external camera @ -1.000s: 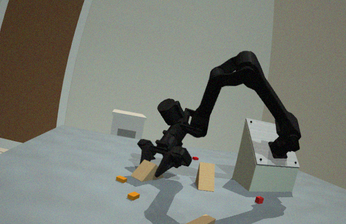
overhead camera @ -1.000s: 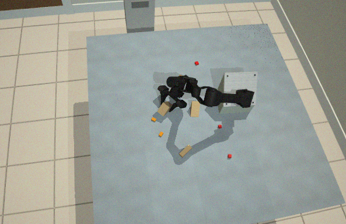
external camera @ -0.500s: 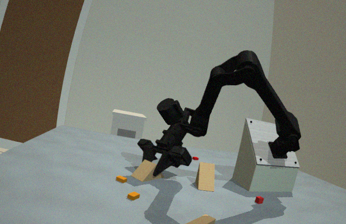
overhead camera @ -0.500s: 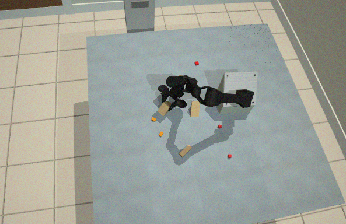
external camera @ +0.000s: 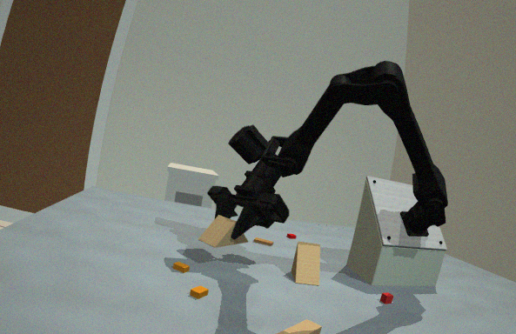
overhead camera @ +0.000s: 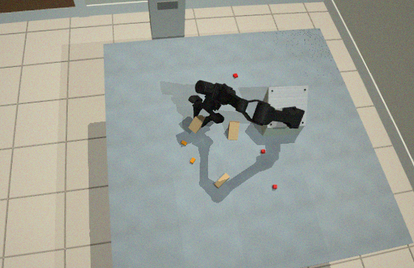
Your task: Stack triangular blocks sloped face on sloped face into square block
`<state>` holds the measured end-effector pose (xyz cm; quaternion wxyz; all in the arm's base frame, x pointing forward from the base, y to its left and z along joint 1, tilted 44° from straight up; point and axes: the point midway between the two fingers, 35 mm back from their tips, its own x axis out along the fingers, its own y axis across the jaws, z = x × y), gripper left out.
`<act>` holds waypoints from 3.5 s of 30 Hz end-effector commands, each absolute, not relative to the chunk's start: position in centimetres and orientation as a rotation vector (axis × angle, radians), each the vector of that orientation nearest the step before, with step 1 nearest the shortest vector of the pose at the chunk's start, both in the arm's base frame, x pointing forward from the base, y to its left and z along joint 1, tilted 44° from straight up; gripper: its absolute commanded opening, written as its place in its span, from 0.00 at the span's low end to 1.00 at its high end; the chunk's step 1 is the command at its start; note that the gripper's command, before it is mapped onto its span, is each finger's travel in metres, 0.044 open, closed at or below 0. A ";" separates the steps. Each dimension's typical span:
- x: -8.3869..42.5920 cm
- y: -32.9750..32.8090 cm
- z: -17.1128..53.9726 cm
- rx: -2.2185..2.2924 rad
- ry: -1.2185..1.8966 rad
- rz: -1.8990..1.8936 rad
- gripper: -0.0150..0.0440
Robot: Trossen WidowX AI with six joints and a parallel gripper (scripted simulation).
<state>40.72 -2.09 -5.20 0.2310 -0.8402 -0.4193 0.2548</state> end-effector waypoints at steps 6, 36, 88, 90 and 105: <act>40.4 -4.9 -1.5 -2.327 -1.158 0.662 0.25; 40.3 -5.2 -0.9 -2.326 -1.157 0.657 0.25; 40.3 -5.2 -0.9 -2.326 -1.157 0.657 0.25; 40.3 -5.2 -0.9 -2.326 -1.157 0.657 0.25; 41.4 -5.1 -1.7 -2.411 -1.192 0.762 0.25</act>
